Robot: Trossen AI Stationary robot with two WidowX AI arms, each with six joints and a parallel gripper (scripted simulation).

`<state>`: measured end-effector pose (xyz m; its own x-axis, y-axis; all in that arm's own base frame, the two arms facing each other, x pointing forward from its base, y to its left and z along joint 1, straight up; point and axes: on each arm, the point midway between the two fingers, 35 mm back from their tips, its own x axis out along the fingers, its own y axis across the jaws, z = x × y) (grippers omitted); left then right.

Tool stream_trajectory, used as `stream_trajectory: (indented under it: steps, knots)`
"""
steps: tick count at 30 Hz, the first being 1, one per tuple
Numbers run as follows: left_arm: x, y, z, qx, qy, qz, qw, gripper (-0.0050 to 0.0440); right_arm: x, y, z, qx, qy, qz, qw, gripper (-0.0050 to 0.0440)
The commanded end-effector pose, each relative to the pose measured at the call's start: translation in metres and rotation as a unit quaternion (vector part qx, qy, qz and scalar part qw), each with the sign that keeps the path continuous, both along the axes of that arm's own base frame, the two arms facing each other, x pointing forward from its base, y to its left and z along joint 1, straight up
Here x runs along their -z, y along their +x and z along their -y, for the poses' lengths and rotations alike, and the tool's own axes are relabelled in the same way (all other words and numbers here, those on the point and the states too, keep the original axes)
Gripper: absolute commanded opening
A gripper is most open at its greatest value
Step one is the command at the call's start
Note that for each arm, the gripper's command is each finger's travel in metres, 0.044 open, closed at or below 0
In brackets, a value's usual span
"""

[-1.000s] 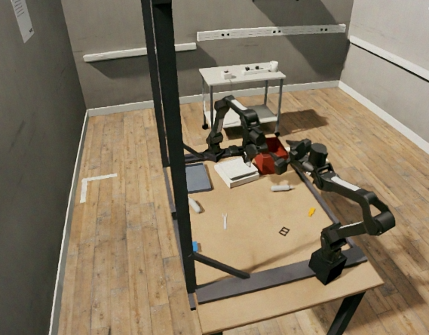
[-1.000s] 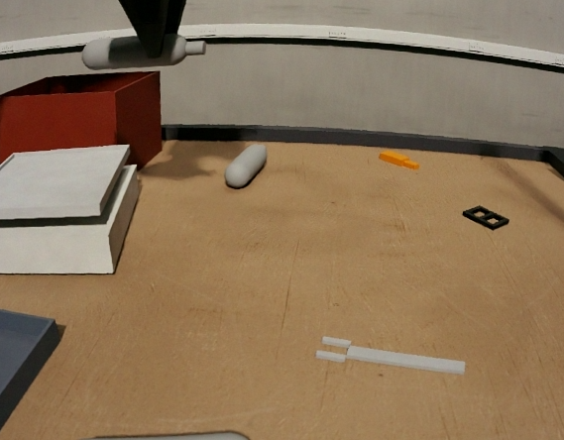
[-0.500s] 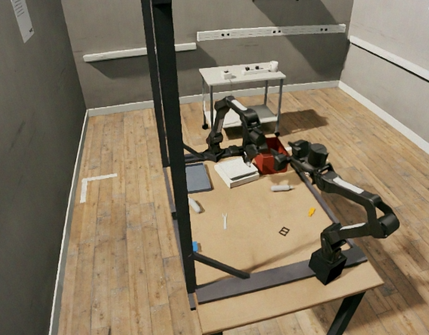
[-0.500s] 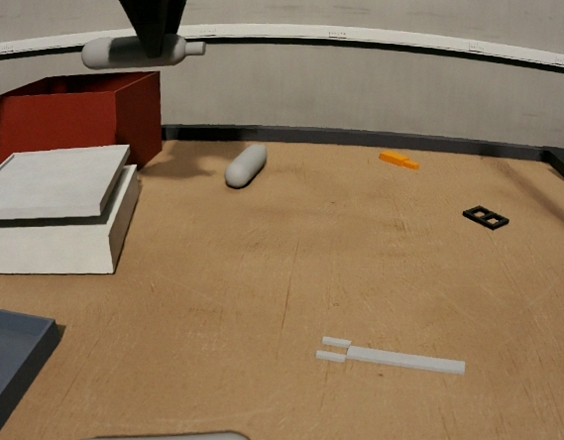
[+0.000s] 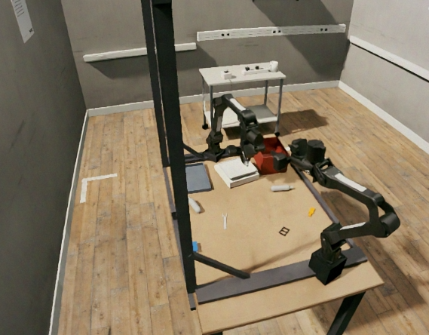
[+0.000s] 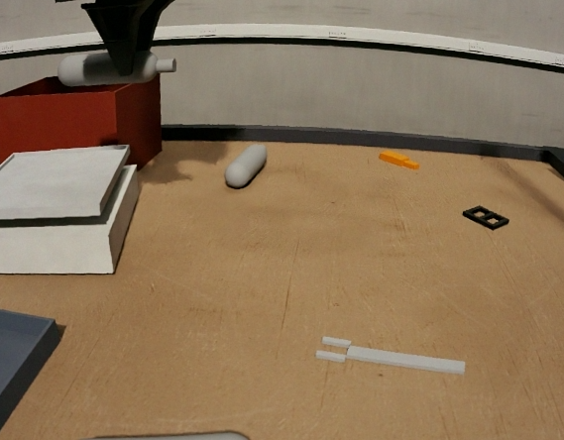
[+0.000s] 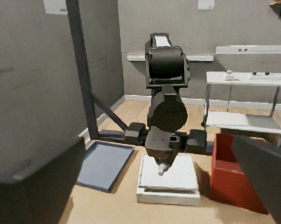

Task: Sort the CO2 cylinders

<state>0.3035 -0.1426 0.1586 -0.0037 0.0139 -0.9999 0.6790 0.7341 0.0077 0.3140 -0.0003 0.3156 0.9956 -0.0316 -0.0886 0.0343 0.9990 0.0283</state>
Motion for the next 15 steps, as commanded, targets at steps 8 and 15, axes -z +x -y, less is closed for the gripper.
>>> stream_trajectory:
  steps: [8,15]
  knots:
    - [0.017,-0.049,-0.034,0.000,-0.008,0.018,1.000,-0.0050,-0.025,-0.013,0.001,0.040,0.021,-0.076,0.996,0.0440]
    - [0.026,-0.062,-0.043,0.000,-0.008,0.017,1.000,-0.0050,-0.007,-0.027,0.002,0.052,0.015,-0.147,0.988,0.0440]
